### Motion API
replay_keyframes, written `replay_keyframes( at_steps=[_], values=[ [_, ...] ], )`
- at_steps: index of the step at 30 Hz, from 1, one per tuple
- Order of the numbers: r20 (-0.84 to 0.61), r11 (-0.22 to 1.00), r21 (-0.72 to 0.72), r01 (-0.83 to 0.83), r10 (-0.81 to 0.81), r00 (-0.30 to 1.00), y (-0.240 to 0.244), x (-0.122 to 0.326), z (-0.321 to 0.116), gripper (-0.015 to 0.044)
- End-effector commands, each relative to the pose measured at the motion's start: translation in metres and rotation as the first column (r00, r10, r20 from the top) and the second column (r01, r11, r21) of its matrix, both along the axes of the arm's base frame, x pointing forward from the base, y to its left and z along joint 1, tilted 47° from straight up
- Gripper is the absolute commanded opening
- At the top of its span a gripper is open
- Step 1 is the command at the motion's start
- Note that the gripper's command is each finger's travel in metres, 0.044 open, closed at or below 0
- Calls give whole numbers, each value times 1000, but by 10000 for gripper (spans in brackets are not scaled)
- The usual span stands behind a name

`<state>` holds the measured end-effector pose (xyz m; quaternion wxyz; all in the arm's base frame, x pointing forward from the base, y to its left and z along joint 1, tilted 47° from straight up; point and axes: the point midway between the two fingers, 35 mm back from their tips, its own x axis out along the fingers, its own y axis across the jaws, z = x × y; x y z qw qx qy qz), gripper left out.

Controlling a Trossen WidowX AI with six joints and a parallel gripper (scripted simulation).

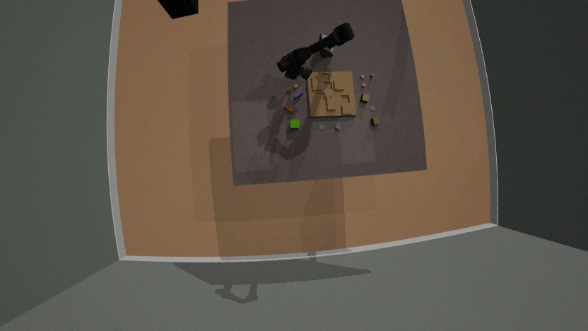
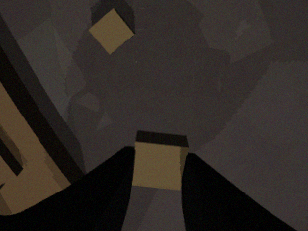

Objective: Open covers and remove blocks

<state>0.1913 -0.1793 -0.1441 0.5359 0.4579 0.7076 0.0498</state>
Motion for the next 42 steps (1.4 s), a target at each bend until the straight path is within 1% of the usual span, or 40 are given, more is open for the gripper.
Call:
replay_keyframes(
  at_steps=[1,42],
  values=[
    [-4,1000,7,5,-5,1000,8,0,-6,80],
    [-3,1000,11,5,-5,1000,55,-4,-47,80]
  ],
)
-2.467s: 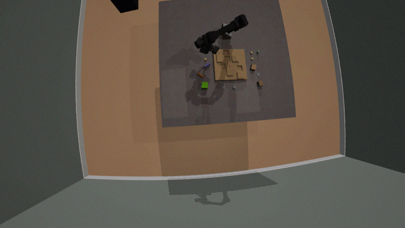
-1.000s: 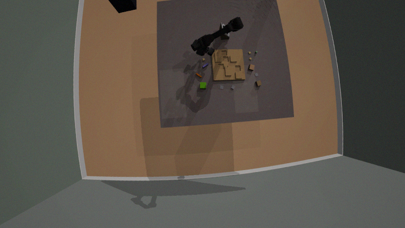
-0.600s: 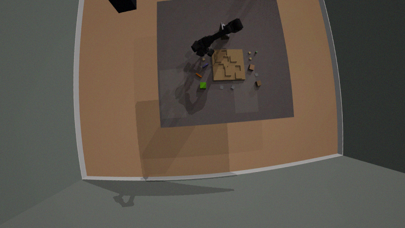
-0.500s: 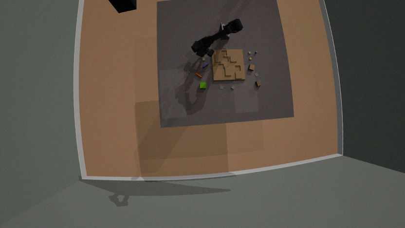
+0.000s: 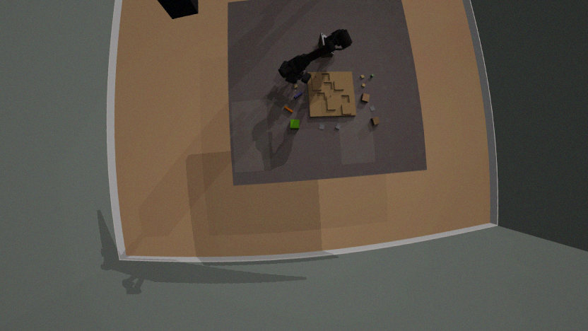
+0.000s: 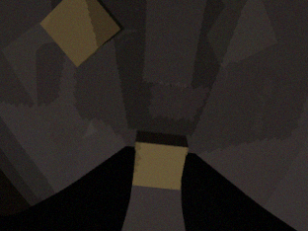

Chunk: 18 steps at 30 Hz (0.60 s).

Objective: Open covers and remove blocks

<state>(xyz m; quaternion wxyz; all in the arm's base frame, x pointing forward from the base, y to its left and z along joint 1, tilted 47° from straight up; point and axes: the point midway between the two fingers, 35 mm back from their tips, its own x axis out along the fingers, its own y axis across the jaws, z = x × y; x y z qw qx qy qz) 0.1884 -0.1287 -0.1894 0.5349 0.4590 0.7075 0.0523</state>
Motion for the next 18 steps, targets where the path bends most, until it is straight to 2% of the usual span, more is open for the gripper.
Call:
replay_keyframes(
  at_steps=[1,14,15,18],
  values=[
    [-4,1000,5,6,-6,1000,4,-1,-2,80],
    [-1,1000,1,0,0,1000,0,0,0,421],
    [-1,1000,1,0,0,1000,-1,0,1,440],
    [-1,1000,0,1,-1,1000,-7,1,6,440]
  ],
)
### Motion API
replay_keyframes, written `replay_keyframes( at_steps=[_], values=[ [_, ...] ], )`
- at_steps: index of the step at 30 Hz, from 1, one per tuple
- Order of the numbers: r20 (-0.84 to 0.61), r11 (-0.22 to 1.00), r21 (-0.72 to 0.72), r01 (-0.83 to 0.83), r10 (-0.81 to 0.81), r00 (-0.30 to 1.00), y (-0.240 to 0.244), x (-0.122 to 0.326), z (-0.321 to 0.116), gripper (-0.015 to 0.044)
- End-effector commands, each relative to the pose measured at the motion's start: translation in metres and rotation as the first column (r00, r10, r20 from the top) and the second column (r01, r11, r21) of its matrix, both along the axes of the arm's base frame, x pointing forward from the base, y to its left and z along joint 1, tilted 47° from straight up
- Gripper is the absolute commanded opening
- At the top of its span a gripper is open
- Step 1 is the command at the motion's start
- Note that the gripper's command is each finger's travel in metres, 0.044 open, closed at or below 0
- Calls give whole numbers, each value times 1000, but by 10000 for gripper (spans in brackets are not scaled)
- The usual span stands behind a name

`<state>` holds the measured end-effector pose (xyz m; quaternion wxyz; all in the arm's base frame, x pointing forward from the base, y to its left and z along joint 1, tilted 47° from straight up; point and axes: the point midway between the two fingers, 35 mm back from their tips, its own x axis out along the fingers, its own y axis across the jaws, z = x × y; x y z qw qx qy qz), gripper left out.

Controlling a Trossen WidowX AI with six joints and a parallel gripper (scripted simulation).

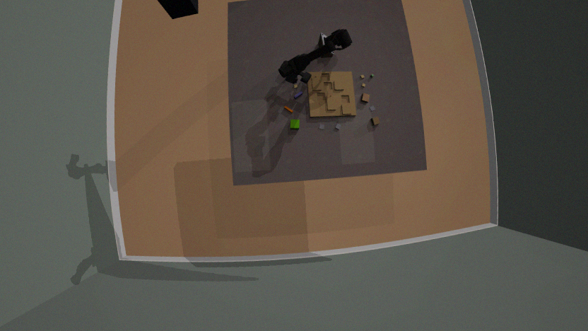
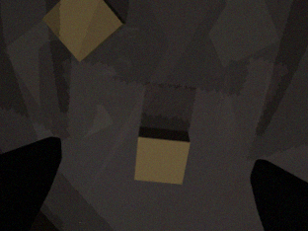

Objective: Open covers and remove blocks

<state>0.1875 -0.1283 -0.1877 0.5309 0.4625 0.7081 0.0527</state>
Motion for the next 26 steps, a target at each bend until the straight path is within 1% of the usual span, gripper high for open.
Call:
replay_keyframes(
  at_steps=[1,20,24,25,26],
  values=[
    [5,1000,-8,-2,2,1000,-10,2,7,440],
    [1,1000,-6,2,-2,1000,-52,0,50,440],
    [0,1000,-6,2,-2,1000,-53,0,52,440],
    [-9,1000,-9,18,-19,1000,-54,-1,53,440],
    [-36,998,-19,67,-68,997,-57,-4,56,440]
  ],
)
